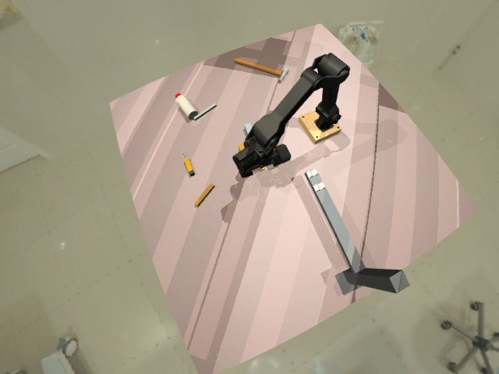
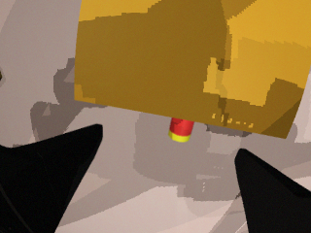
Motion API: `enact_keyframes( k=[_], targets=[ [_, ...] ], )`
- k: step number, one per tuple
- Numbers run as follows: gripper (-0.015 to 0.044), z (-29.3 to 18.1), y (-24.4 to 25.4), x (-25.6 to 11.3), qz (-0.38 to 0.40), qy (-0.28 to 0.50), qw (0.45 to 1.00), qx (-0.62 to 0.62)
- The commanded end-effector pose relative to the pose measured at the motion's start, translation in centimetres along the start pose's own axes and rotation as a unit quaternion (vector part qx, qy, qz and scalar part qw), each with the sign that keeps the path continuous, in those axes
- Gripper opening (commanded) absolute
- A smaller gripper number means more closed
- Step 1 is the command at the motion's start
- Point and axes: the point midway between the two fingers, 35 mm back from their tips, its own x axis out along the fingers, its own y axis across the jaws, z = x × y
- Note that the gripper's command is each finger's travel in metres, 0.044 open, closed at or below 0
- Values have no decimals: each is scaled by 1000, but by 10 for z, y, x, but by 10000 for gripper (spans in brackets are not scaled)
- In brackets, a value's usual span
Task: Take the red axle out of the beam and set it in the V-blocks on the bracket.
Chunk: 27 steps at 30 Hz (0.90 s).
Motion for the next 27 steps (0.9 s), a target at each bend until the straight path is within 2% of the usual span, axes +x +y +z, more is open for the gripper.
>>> enact_keyframes(
  k=[1, 12, 27],
  targets=[
    [440, 0, -3, 9, -6, -1, 1000, 2],
    [440, 1, -3, 11, -6, -1, 1000, 2],
    [46, 1, -2, 10, -4, -1, 1000, 0]
  ],
)
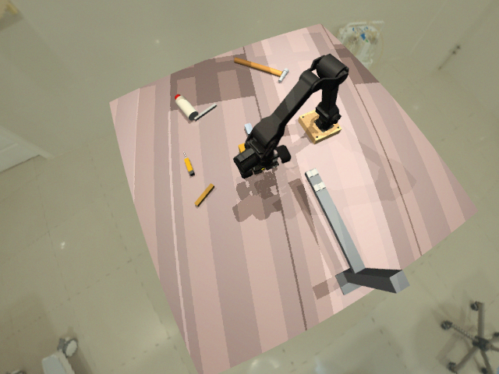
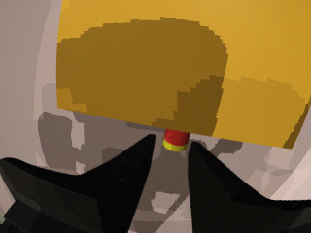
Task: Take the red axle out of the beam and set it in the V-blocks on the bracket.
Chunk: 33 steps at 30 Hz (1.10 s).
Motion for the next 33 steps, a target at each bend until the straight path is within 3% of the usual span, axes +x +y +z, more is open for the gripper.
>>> enact_keyframes(
  k=[1, 7, 33],
  targets=[
    [40, 0, 0, 0, 0, 0, 1000, 0],
    [0, 0, 0, 0, 0, 0, 1000, 0],
    [0, -34, 3, -1, 0, 2, 1000, 1]
  ],
)
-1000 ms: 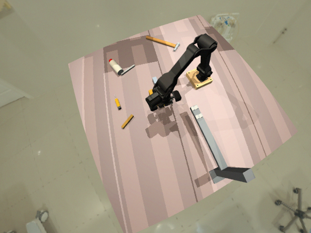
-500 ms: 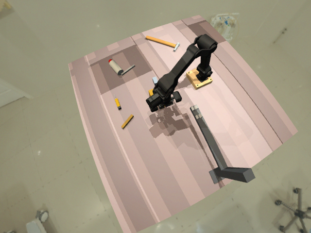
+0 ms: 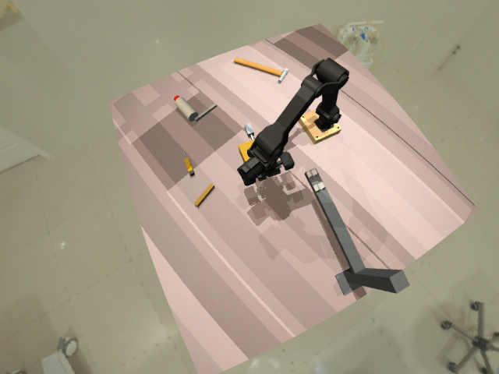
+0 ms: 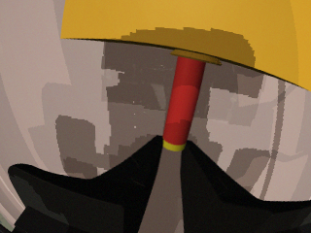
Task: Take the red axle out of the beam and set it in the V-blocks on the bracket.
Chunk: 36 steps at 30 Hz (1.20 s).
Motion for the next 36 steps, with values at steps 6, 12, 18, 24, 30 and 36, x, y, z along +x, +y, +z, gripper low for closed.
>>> enact_keyframes(
  k=[6, 12, 18, 24, 30, 36],
  targets=[
    [0, -14, 2, 0, 1, 1, 1000, 1],
    [0, -24, 2, 0, 0, 1, 1000, 1],
    [0, -34, 1, 0, 0, 2, 1000, 1],
    [0, -43, 0, -1, 0, 2, 1000, 2],
    [0, -53, -1, -1, 0, 2, 1000, 2],
    [0, -62, -1, -2, 0, 3, 1000, 2]
  ],
)
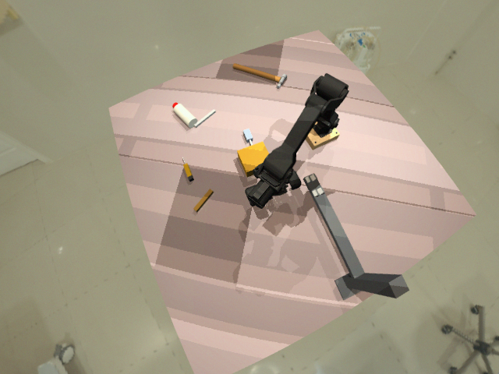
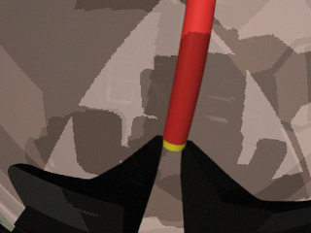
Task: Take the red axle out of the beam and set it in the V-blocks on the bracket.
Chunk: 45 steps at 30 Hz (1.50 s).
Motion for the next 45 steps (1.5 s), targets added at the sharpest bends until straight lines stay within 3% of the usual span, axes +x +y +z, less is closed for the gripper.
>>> enact_keyframes(
  k=[1, 17, 34, 45],
  targets=[
    [0, -3, 1, 0, -1, -1, 1000, 2],
    [0, -5, 3, 15, 0, -1, 1000, 2],
    [440, -5, 3, -1, 0, -1, 1000, 2],
    [440, -5, 3, -25, 0, -1, 1000, 2]
  ],
)
